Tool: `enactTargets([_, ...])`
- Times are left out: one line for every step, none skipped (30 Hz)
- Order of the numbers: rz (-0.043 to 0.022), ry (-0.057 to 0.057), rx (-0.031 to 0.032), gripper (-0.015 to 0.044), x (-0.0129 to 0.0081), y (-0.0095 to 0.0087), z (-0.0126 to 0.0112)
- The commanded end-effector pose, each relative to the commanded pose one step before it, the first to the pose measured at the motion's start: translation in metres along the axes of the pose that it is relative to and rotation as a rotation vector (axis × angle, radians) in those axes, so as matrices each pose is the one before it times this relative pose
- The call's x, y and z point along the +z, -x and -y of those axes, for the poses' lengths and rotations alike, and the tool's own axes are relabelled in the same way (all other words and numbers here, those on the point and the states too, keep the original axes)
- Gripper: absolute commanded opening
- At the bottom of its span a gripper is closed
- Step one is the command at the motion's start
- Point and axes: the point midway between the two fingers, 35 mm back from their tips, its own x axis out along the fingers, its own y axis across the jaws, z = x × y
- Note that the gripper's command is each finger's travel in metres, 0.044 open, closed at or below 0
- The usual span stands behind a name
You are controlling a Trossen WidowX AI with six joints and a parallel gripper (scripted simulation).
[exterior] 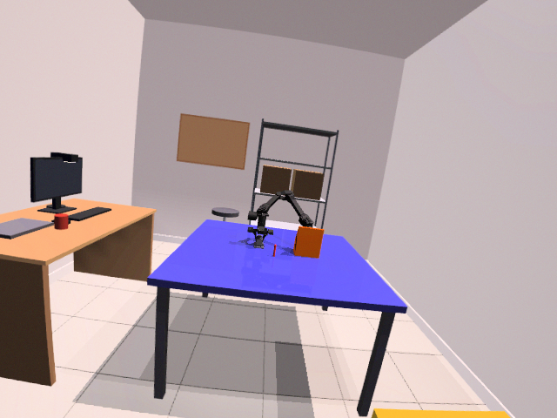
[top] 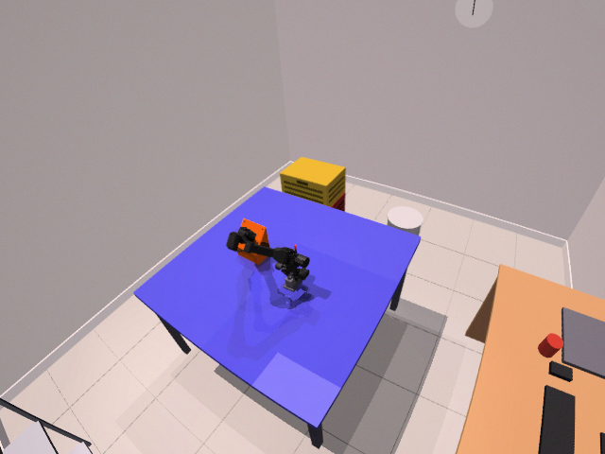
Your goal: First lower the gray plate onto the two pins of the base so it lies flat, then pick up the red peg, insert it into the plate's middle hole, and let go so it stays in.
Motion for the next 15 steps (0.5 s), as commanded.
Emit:
enactTargets([-0.00012, -0.0035, -0.00196, 0.0, -0.00029, 0.00083, 0.00055])
enactTargets([0.0, 0.0, 0.0, 0.0, 0.0, 0.0, 0.0])
enactTargets([0.0, 0.0, 0.0, 0.0, 0.0, 0.0, 0.0])
enactTargets([0.0, 0.0, 0.0, 0.0026, 0.0, 0.0, 0.0])
enactTargets([0.0, 0.0, 0.0, 0.0053, 0.0, 0.0, 0.0])
enactTargets([0.0, 0.0, 0.0, 0.0079, 0.0, 0.0, 0.0])
enactTargets([0.0, 0.0, 0.0, 0.0105, 0.0, 0.0, 0.0])
enactTargets([0.0, 0.0, 0.0, 0.0131, 0.0, 0.0, 0.0])
enactTargets([0.0, 0.0, 0.0, 0.0157, 0.0, 0.0, 0.0])
enactTargets([0.0, 0.0, 0.0, 0.0184, 0.0, 0.0, 0.0])
enactTargets([0.0, 0.0, 0.0, 0.021, 0.0, 0.0, 0.0])
enactTargets([0.0, 0.0, 0.0, 0.0236, 0.0, 0.0, 0.0])
enactTargets([0.0, 0.0, 0.0, 0.0262, 0.0, 0.0, 0.0])
enactTargets([0.0, 0.0, 0.0, 0.0289, 0.0, 0.0, 0.0])
enactTargets([0.0, 0.0, 0.0, 0.0315, 0.0, 0.0, 0.0])
